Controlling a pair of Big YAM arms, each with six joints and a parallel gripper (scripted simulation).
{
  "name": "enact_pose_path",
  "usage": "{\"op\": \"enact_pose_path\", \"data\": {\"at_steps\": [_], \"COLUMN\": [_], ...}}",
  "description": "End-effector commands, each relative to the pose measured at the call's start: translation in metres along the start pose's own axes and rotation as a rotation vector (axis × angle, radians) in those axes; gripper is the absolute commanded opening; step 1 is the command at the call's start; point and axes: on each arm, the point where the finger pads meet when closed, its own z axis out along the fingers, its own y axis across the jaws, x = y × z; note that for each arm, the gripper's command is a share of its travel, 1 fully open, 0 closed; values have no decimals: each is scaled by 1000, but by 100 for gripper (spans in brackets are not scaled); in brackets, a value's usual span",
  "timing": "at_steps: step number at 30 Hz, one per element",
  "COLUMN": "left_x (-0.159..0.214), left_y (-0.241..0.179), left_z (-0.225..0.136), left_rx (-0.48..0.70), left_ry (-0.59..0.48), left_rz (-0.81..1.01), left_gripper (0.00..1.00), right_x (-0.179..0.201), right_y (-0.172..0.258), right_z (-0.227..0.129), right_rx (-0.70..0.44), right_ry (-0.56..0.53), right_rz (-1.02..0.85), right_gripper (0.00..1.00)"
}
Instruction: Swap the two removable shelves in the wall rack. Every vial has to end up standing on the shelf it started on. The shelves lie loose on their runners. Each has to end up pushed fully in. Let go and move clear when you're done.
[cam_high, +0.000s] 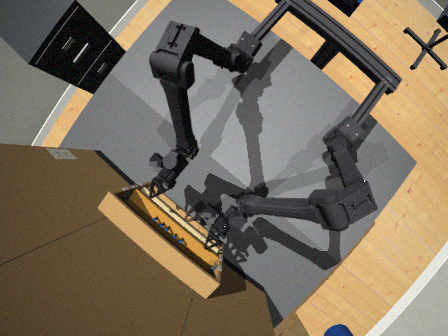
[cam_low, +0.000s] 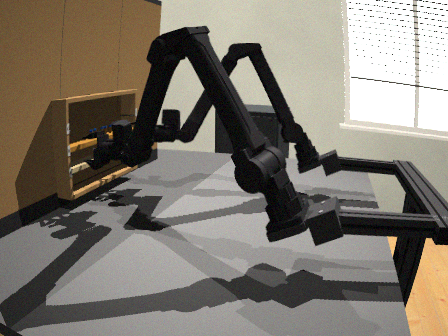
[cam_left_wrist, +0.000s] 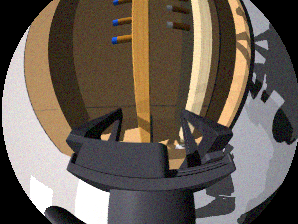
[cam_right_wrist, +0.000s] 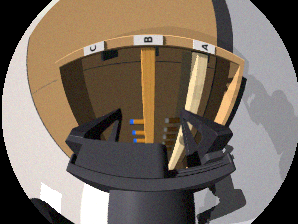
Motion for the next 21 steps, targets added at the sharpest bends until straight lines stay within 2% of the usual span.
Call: {"op": "enact_pose_path", "data": {"at_steps": [1, 21], "left_x": [-7, -1], "left_y": [5, 6], "left_z": [21, 49], "left_rx": [-18, -19], "left_ry": [-5, 3], "left_rz": [-21, -17], "left_gripper": [84, 84], "right_x": [-2, -3], "right_y": [-5, -10], "right_z": [22, 49], "right_rx": [-27, -8], "right_ry": [-10, -9], "right_rz": [9, 5], "right_gripper": [84, 84]}}
